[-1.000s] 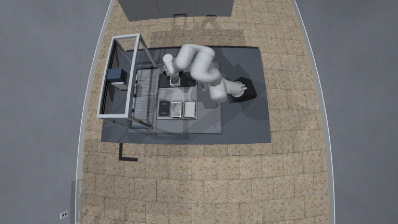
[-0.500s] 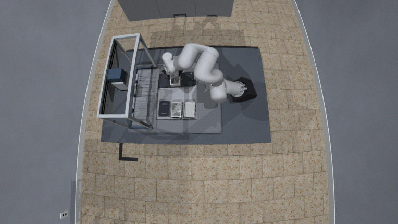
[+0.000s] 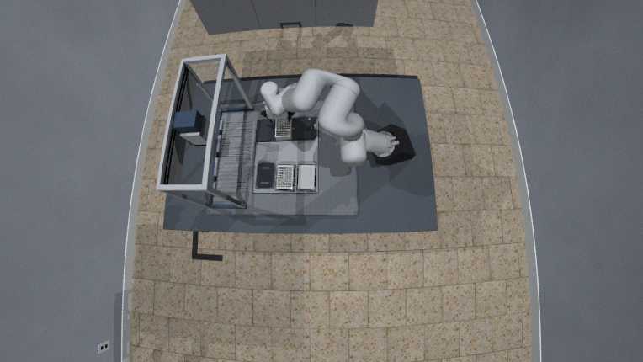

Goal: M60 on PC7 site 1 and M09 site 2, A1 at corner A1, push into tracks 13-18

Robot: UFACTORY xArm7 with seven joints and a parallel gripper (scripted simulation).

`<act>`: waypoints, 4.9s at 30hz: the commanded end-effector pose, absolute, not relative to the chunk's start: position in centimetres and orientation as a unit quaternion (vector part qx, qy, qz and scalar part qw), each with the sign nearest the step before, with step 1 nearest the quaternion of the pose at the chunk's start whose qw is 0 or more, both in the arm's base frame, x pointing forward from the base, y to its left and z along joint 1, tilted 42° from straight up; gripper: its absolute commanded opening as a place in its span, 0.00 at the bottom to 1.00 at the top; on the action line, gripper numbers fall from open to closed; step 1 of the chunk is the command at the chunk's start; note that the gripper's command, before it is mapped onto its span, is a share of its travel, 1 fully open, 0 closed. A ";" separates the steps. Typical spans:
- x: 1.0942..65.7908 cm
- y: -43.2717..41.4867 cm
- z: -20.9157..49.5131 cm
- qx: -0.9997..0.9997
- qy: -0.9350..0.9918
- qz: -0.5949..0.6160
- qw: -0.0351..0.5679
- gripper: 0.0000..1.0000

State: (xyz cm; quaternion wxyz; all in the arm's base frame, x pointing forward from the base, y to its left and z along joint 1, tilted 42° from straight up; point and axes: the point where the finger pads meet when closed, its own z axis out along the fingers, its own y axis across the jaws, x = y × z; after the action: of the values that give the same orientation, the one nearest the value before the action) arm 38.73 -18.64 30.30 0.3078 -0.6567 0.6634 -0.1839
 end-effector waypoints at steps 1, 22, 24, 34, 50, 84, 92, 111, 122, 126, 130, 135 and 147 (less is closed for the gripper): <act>38.4 -18.9 30.9 -0.656 0.664 -0.186 0.308 1.00; 36.7 -19.3 32.9 -0.656 0.664 -0.186 0.308 1.00; 36.7 -19.3 32.9 -0.656 0.664 -0.186 0.308 1.00; 36.5 -18.8 32.8 -0.645 0.674 -0.181 0.311 1.00; 34.6 -12.2 31.6 -0.640 0.679 -0.179 0.313 1.00; 30.3 2.0 28.9 -0.640 0.678 -0.178 0.314 1.00; 29.3 5.4 28.3 -0.640 0.678 -0.178 0.314 1.00; 28.1 9.4 27.6 -0.640 0.678 -0.177 0.314 1.00; 28.6 9.5 26.9 -0.640 0.678 -0.177 0.314 1.00; 28.9 9.6 26.6 -0.640 0.678 -0.177 0.314 1.00; 29.3 9.7 26.2 -0.640 0.678 -0.177 0.314 1.00; 29.8 9.8 25.6 -0.640 0.678 -0.177 0.314 1.00; 30.9 10.1 24.3 -0.640 0.678 -0.177 0.314 1.00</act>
State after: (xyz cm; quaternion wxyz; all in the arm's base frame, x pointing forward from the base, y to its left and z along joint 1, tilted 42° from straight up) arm 30.54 9.94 24.50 0.3123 -0.6405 0.6789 -0.1768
